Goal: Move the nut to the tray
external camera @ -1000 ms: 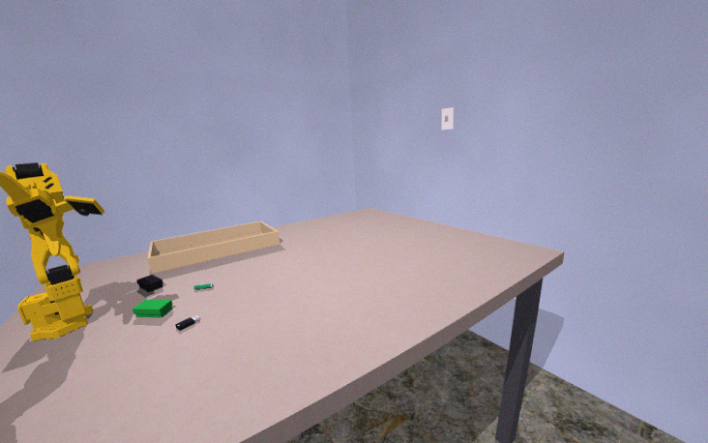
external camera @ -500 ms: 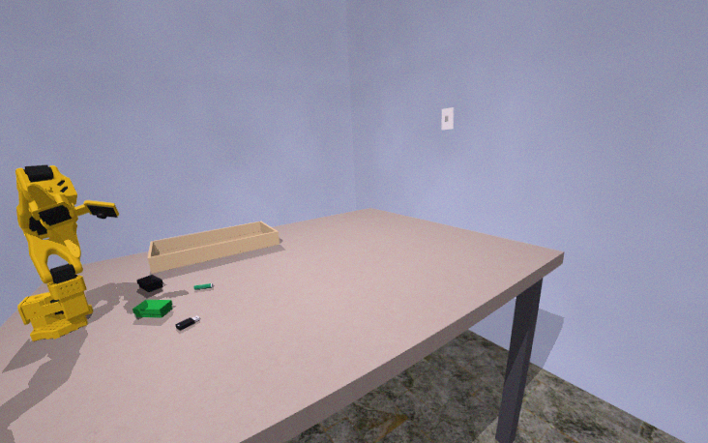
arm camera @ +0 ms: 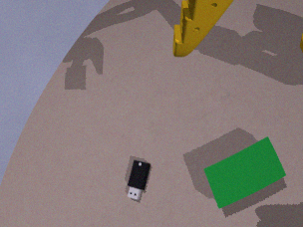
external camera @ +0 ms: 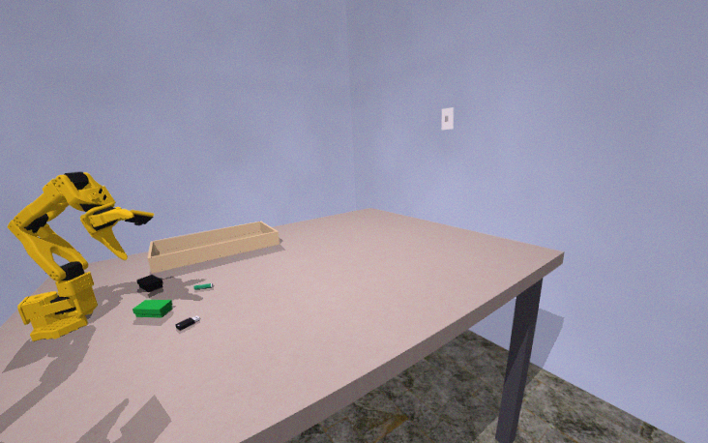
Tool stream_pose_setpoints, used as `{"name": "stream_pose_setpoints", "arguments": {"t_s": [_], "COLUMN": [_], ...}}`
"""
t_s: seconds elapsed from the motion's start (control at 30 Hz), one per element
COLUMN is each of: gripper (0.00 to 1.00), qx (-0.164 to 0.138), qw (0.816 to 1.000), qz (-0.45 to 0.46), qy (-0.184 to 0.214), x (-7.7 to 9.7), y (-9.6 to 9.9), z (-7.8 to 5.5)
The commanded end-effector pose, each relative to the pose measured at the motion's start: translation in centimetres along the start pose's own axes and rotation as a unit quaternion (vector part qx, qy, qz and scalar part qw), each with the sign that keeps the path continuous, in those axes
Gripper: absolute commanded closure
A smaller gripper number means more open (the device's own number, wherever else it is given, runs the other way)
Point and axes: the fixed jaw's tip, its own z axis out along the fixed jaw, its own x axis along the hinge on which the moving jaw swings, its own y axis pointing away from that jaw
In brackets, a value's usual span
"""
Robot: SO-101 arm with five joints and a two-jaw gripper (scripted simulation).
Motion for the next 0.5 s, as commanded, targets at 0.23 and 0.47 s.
{"name": "stream_pose_setpoints", "arguments": {"t_s": [0.23,0.47], "gripper": [0.42,0.5], "qx": [-0.1,-0.142], "qw": [0.961,0.919], "qz": [-0.248,-0.358], "qy": [-0.067,-0.081], "x": [-6.7,-8.5], "y": [5.4,8.9], "z": [1.7,1.9]}}
